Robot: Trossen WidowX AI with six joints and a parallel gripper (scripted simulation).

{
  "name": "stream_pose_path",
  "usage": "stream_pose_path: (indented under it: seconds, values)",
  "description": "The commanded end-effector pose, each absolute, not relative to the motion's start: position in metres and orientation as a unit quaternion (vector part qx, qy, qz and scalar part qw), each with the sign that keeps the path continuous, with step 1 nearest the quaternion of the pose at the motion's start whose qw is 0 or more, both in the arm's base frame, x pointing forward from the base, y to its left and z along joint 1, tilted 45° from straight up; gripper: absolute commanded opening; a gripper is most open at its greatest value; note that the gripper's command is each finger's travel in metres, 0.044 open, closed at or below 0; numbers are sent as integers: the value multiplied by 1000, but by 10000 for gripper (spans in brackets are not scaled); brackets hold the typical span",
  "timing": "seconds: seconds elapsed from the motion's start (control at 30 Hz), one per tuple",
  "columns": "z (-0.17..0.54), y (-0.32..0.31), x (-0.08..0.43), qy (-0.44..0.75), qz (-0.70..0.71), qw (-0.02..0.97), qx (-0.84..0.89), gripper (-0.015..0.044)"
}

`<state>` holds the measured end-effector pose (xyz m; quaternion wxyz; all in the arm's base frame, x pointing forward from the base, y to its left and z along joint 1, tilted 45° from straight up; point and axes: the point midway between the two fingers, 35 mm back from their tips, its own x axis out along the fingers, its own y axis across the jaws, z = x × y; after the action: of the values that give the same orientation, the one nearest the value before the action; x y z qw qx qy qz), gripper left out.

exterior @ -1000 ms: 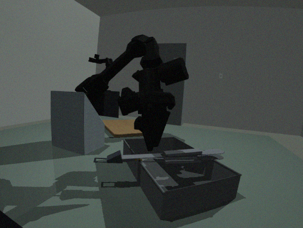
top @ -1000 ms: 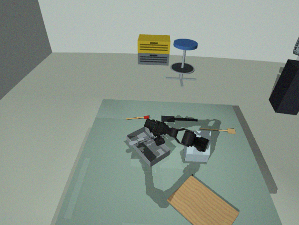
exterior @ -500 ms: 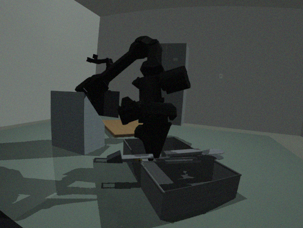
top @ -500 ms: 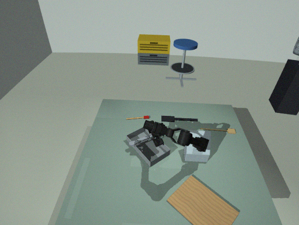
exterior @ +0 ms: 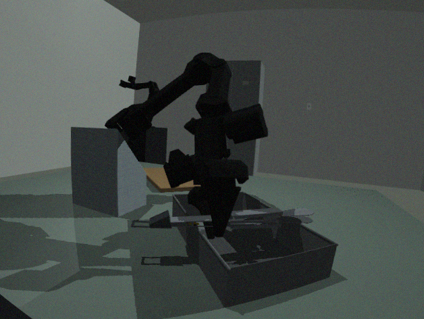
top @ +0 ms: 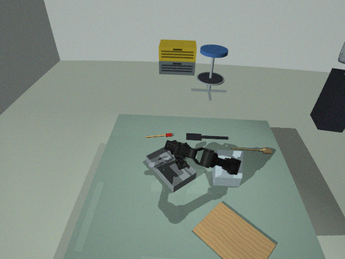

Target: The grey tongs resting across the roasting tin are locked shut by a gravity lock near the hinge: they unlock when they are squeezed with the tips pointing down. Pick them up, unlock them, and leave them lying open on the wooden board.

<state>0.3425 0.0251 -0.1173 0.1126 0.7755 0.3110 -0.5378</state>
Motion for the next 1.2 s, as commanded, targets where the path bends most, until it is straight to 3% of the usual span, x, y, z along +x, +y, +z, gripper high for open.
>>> stream_pose_path:
  seconds: [0.0, 0.1, 0.3, 0.63, 0.87, 1.17]
  values:
    - [-122, 26, 348, 307, -535, 114, 779, 260]
    - [-126, 28, 348, 307, -535, 114, 779, 260]
    - [-123, 27, 343, 311, -538, 113, 775, 103]
    - [-123, 27, 343, 311, -538, 113, 775, 36]
    - [-117, 21, 345, 310, -538, 113, 776, -148]
    - [-69, -27, 351, 306, -536, 116, 779, -150]
